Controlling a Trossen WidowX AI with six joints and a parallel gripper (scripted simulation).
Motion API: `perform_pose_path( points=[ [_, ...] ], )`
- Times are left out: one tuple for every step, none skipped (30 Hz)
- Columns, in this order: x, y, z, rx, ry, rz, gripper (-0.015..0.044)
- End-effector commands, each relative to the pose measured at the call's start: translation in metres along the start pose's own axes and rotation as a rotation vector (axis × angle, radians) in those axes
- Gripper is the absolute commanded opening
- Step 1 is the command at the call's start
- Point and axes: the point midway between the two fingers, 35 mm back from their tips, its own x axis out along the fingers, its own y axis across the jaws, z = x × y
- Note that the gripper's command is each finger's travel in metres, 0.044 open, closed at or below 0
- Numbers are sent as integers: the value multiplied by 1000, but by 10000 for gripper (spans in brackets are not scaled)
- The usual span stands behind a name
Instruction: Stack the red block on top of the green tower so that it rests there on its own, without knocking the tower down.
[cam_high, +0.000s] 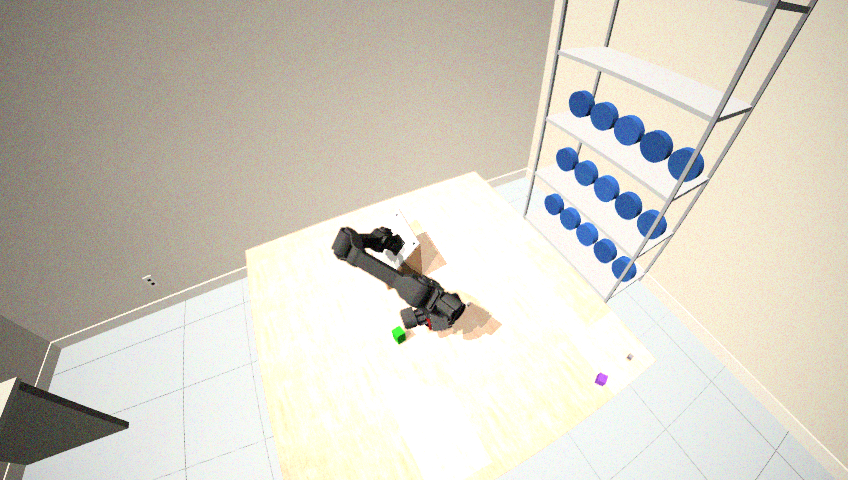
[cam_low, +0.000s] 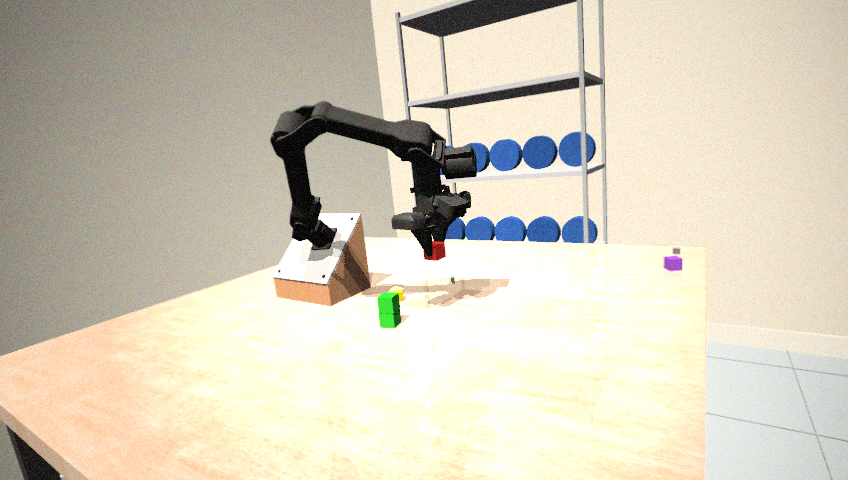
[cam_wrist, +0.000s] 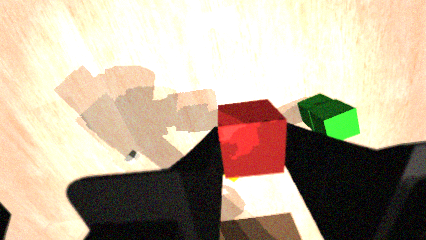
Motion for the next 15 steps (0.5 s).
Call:
perform_pose_path(
  points=[
    [0, -21, -6, -6, 0, -3, 0],
    [0, -26, -8, -6, 0, -4, 0],
    [0, -31, -9, -6, 0, -4, 0],
    [0, -36, -11, -7, 1, -4, 0],
    [0, -41, -12, -7, 1, -4, 0],
    [0, -46, -14, -7, 1, -5, 0],
    [0, -51, -16, -7, 1, -5, 0],
    [0, -56, -18, -7, 1, -6, 0],
    [0, -61, -20, -7, 1, -6, 0],
    [0, -66, -22, -7, 1, -7, 0],
    [0, -71, -24, -7, 1, -8, 0],
    [1, -75, -26, -7, 1, -9, 0],
    [1, -80, -28, -7, 1, -10, 0],
    [1, -85, -31, -7, 1, -11, 0],
    [1, -89, -33, -7, 1, -12, 0]
  ],
)
